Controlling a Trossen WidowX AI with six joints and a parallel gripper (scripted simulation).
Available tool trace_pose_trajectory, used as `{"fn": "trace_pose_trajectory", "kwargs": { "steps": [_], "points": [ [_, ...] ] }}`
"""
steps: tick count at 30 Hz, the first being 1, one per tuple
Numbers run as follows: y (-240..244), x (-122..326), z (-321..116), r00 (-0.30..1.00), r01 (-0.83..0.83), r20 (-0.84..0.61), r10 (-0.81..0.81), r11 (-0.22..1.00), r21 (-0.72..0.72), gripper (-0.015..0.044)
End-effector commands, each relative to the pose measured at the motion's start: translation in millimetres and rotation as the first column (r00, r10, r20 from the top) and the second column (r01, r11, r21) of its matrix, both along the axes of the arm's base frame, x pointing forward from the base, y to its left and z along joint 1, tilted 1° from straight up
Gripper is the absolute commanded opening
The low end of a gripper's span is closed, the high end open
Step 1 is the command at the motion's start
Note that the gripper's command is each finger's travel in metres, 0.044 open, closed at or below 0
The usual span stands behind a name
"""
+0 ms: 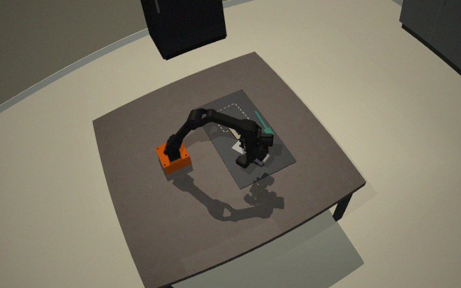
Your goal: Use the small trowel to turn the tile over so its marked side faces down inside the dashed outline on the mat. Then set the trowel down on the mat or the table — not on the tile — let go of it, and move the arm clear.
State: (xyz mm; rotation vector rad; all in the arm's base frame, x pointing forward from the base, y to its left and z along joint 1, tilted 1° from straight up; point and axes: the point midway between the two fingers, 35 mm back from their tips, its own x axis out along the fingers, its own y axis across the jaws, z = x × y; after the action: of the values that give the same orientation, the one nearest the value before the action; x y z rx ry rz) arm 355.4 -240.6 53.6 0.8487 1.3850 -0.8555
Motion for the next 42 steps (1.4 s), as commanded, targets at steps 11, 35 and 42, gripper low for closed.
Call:
{"fn": "trace_pose_trajectory", "kwargs": {
  "steps": [11, 35, 42],
  "points": [
    [-1.5, -3.1, 0.7, 1.0, 0.0, 0.001, 0.0, 1.0, 0.0, 0.01],
    [-1.5, -3.1, 0.6, 1.0, 0.0, 0.001, 0.0, 1.0, 0.0, 0.01],
    [-1.5, -3.1, 0.7, 1.0, 0.0, 0.001, 0.0, 1.0, 0.0, 0.01]
  ]
}}
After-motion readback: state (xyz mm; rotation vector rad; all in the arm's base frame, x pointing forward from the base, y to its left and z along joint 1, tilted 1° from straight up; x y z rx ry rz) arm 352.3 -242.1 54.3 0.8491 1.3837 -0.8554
